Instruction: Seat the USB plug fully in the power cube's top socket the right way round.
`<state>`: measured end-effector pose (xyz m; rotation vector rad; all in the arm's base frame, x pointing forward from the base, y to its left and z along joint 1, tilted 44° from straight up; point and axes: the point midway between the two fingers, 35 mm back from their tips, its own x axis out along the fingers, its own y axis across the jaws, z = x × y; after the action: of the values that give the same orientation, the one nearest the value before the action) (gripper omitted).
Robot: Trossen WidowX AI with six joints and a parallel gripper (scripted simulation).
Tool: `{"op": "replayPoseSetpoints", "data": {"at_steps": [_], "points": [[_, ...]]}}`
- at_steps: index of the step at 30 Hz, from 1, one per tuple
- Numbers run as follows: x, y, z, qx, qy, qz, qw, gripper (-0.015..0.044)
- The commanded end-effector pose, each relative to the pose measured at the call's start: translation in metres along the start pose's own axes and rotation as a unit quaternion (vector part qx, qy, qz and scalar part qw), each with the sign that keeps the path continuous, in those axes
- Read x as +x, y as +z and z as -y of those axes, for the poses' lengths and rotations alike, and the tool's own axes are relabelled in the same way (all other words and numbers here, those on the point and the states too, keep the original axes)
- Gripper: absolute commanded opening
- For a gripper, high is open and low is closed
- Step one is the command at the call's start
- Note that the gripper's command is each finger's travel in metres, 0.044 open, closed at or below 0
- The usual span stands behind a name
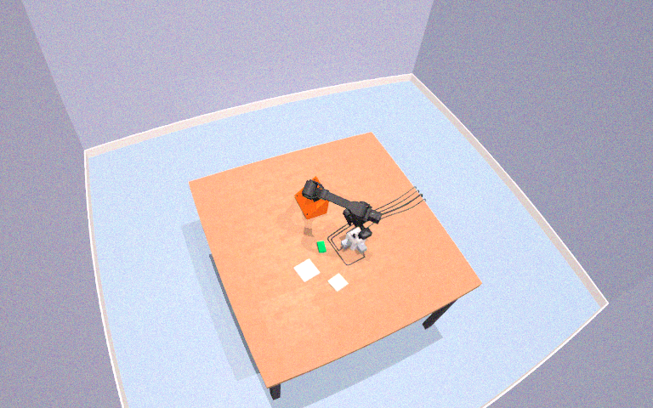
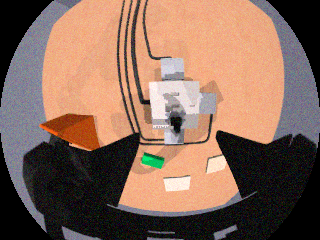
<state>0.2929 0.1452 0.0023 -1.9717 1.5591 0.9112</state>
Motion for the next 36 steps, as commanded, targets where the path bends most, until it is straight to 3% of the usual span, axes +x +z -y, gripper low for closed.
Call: {"op": "replayPoseSetpoints", "data": {"at_steps": [1,21,36], "points": [[0.006,-0.001,-0.001,-0.005,0.000,-0.004,1.000,0.0440],[0.021,-0.001,-0.001,-0.004,0.000,-0.004,1.000,0.0440],[0.019,0.000,0.000,0.000,0.000,-0.001,1.000,0.0046]]}}
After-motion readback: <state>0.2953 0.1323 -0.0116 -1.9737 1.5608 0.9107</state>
